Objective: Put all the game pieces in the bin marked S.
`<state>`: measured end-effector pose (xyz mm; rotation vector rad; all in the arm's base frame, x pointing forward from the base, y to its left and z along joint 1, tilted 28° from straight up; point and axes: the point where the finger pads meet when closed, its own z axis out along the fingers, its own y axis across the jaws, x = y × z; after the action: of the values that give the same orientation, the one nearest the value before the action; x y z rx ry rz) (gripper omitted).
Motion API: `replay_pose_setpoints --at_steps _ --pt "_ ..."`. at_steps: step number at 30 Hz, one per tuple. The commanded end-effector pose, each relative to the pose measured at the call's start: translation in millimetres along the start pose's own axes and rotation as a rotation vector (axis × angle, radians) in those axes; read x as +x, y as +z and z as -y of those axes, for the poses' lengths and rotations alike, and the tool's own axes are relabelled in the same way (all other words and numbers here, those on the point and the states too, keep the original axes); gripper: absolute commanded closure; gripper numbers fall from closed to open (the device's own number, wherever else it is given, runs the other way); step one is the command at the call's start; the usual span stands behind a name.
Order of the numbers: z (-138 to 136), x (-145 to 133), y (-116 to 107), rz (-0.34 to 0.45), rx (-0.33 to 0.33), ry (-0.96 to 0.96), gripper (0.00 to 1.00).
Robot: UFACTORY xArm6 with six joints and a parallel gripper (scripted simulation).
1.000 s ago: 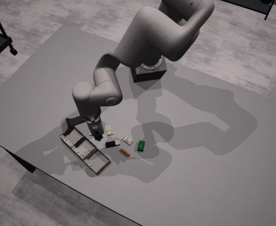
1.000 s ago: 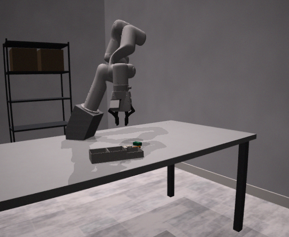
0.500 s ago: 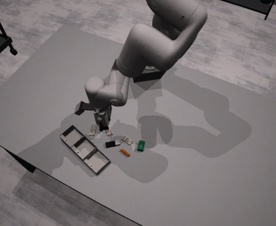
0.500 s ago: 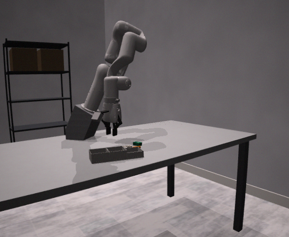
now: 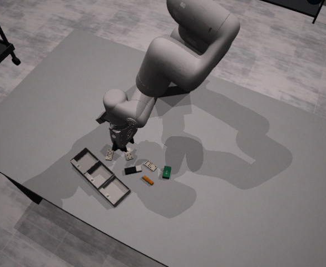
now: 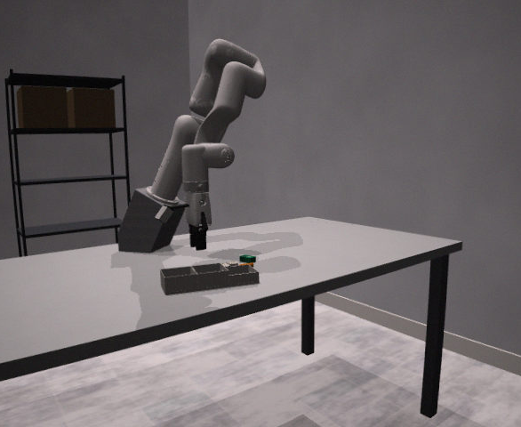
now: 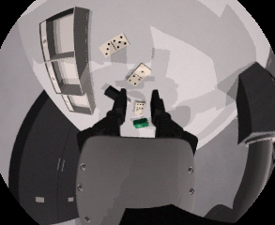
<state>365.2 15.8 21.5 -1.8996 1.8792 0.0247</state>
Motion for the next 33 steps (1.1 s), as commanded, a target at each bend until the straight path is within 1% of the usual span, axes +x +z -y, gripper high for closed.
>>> replay_pose_setpoints --at_steps 1,10,12,13,18,33 --pt "0.5 0.1 -0.2 0.000 0.009 0.157 0.59" --pt "0.5 0.1 -0.2 0.005 0.029 0.448 0.59" --pt "0.5 0.1 -0.2 0.005 0.029 0.448 0.59" --pt "0.5 0.1 -0.2 0.005 0.033 0.539 0.59" --pt "0.6 0.1 -0.2 0.000 0.030 0.658 0.59" --pt "0.6 0.1 -0.3 0.000 0.030 0.658 0.59"
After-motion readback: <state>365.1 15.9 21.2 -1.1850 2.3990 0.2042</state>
